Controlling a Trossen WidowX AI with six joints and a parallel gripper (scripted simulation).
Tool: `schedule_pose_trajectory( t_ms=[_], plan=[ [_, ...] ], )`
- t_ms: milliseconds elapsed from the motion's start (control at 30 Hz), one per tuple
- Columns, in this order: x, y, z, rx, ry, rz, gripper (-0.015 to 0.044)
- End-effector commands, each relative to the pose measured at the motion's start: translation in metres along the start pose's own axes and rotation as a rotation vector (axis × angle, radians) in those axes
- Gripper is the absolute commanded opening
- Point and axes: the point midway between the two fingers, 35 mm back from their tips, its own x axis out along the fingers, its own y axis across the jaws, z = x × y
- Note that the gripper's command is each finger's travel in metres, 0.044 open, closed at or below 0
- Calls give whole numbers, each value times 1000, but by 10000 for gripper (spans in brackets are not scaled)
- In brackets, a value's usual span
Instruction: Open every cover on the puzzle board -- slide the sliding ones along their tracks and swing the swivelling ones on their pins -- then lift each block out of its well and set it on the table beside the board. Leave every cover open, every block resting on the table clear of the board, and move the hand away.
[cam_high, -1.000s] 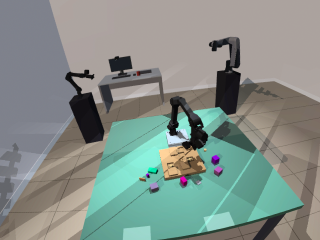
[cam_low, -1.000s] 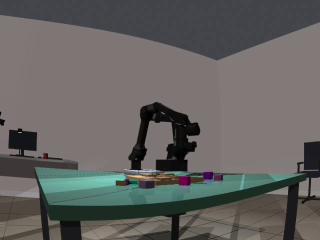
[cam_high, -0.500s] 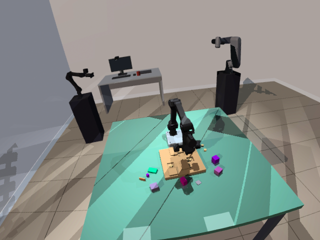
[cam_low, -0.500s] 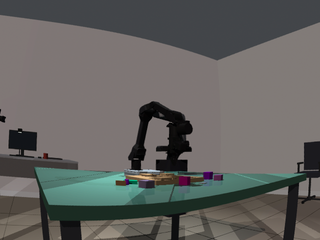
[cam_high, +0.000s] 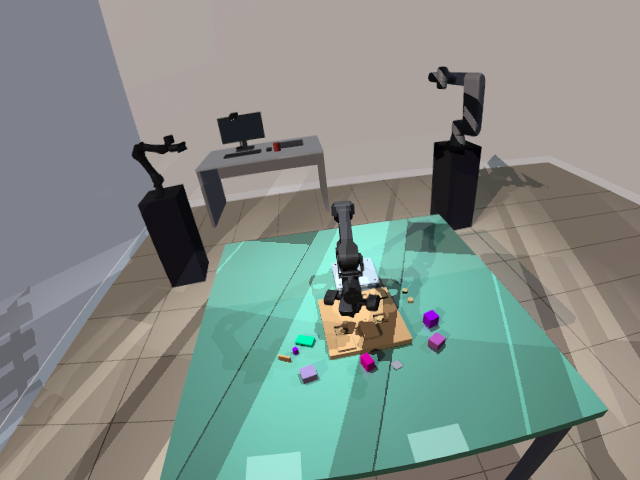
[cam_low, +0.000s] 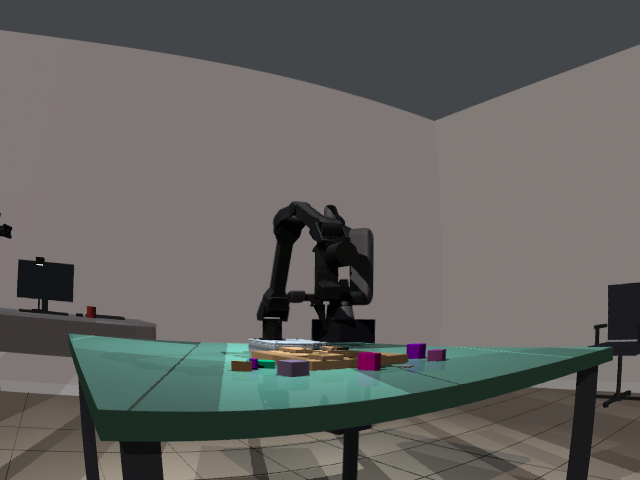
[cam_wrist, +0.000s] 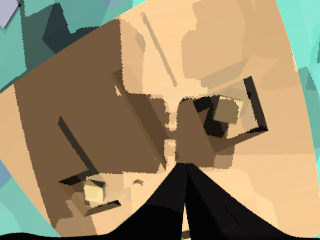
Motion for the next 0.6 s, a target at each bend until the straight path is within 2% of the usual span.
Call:
schedule_pose_trajectory(
  t_ms=[0,300,567],
  plan=[
    [0,-18,10,97,-1,-3,0],
    [2,-37,18,181,-4,-5,0],
    [34,-37,19,181,-4,-5,0]
  ],
)
